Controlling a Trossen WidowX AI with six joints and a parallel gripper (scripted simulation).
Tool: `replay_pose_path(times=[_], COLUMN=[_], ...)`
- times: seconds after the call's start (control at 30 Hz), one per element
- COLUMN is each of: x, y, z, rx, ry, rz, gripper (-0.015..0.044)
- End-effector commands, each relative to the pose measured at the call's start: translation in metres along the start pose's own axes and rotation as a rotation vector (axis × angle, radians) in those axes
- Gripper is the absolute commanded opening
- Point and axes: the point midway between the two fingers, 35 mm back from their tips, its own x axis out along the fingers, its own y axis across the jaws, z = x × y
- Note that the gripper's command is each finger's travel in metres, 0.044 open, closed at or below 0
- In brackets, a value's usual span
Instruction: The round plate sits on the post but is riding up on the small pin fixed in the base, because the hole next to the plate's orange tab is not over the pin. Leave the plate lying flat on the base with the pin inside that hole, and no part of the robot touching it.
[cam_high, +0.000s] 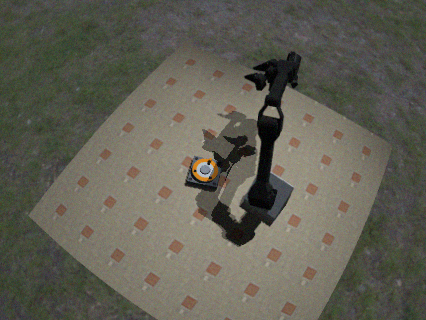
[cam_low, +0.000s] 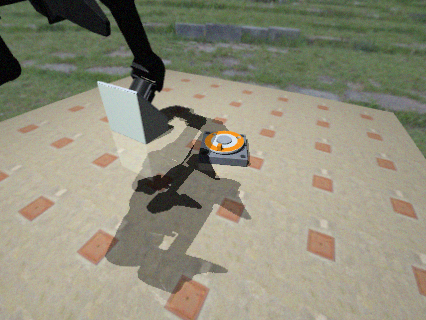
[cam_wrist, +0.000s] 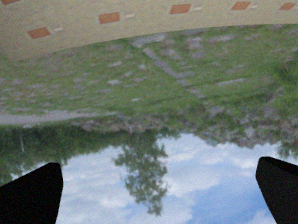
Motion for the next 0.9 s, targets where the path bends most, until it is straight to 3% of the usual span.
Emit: replay_pose_path(times=[0.0,0.23,0.3,0.47,0.87], x=[0.001,0.061,0.066,0.1,0.127], y=[0.0,-0.049,-0.055,-0.104,-0.179], z=[0.001,0.027,0.03,0.059,0.121], rx=[-0.019,-0.683,-0.749,-1.232,-1.941], ry=[-0.008,-0.272,-0.295,-0.444,-0.545], rz=[0.002,-0.079,-0.099,-0.292,-0.771], gripper=[0.0374,0.019,0.0137,0.0006,0.0])
